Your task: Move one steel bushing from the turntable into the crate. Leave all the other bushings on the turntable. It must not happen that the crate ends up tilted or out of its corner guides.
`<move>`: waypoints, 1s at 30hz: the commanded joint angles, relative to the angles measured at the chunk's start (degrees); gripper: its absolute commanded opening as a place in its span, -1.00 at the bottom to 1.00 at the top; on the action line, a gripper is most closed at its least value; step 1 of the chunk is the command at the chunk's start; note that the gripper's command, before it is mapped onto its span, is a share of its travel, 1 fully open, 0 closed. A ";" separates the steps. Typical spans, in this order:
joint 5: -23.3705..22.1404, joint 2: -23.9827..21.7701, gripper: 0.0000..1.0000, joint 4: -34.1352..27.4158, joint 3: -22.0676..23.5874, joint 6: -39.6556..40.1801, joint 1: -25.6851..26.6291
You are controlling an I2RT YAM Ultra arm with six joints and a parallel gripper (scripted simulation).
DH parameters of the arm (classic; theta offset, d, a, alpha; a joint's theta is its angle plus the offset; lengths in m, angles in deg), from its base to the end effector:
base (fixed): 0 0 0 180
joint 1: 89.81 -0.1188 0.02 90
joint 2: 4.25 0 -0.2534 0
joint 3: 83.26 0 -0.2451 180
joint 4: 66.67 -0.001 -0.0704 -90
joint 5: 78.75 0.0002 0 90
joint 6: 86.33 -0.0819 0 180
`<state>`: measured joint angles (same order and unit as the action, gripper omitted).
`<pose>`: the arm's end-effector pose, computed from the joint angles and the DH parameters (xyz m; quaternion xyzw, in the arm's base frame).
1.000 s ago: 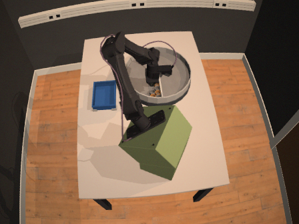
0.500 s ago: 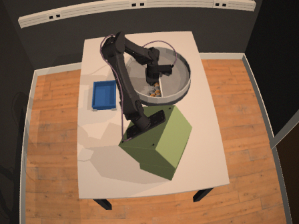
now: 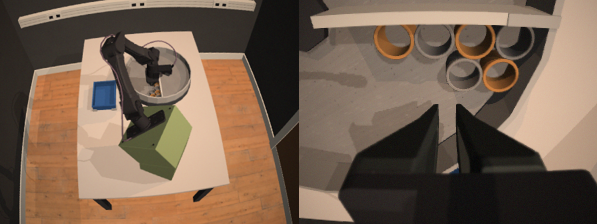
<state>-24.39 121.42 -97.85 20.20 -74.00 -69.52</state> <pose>0.3461 -0.0760 0.0043 -0.6988 -0.6421 -0.3061 0.0759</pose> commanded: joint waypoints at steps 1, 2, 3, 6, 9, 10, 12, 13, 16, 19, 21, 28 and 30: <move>0.91 0.78 -0.74 0.83 0.91 0.58 1.41; 0.89 0.87 -0.74 0.82 1.38 0.64 1.46; 0.88 0.89 -0.74 0.74 1.44 0.70 1.51; 0.87 0.90 -0.74 0.59 1.47 0.69 1.53; 0.87 0.89 -0.74 0.59 1.48 0.46 1.53; 0.87 0.89 -0.74 0.59 1.48 0.46 1.53; 0.87 0.89 -0.74 0.59 1.48 0.46 1.53; 0.87 0.89 -0.74 0.59 1.48 0.46 1.53; 0.87 0.89 -0.74 0.59 1.48 0.46 1.53; 0.87 0.89 -0.74 0.59 1.48 0.46 1.53; 0.87 0.89 -0.74 0.59 1.48 0.46 1.53; 0.87 0.89 -0.74 0.59 1.48 0.46 1.53; 0.87 0.89 -0.74 0.59 1.48 0.46 1.53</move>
<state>-24.39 121.42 -97.68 20.20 -73.70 -69.52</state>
